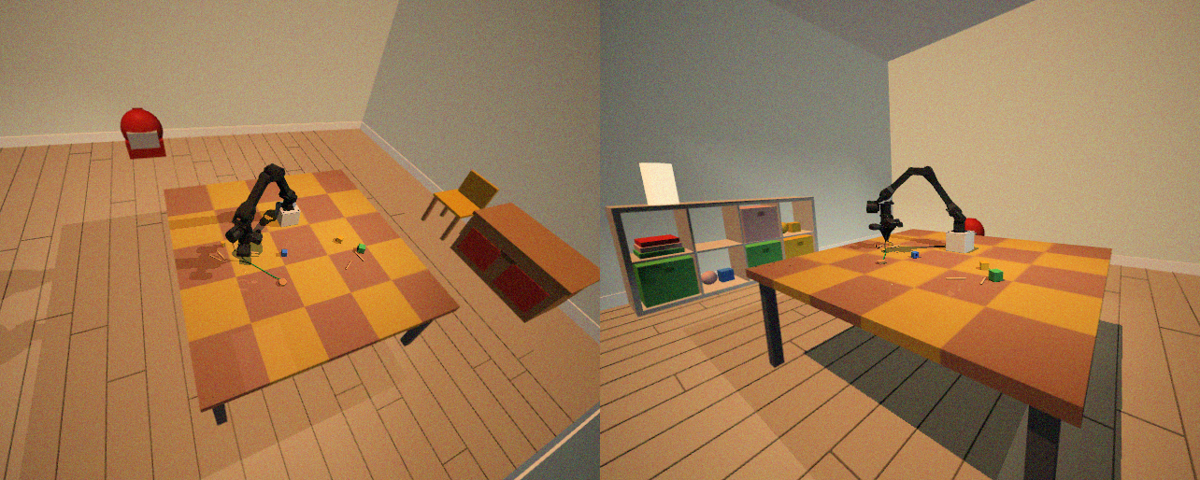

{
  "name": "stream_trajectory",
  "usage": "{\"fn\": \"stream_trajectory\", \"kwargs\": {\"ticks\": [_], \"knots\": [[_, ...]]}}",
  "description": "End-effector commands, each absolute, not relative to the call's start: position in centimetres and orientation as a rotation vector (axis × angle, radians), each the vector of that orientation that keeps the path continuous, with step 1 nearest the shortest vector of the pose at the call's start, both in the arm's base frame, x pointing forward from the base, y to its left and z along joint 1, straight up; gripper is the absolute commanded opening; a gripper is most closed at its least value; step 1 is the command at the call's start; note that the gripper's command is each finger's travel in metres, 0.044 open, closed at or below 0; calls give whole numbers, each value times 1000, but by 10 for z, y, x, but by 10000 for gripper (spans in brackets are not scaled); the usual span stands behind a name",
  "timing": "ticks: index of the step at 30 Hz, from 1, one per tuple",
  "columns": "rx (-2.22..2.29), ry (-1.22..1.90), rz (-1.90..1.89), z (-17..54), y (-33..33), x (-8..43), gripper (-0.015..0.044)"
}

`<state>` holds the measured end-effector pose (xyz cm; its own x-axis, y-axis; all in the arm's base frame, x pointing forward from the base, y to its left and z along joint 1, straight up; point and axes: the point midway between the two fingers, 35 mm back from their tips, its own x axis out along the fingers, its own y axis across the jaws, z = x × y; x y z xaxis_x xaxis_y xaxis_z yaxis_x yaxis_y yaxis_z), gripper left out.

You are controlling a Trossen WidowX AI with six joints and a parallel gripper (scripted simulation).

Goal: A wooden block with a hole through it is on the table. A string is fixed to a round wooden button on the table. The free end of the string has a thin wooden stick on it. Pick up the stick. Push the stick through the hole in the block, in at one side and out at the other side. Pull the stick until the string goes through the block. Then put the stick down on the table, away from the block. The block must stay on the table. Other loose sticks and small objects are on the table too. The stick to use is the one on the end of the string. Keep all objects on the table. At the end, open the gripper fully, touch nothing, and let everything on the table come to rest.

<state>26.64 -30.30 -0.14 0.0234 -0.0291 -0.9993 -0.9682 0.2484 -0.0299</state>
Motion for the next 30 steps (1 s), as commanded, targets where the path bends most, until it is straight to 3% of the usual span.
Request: {"fn": "stream_trajectory", "kwargs": {"ticks": [1,30], "knots": [[-1050,1320,1000,-6,-300,262,0],[-1047,1318,1003,-33,-282,243,0]]}}
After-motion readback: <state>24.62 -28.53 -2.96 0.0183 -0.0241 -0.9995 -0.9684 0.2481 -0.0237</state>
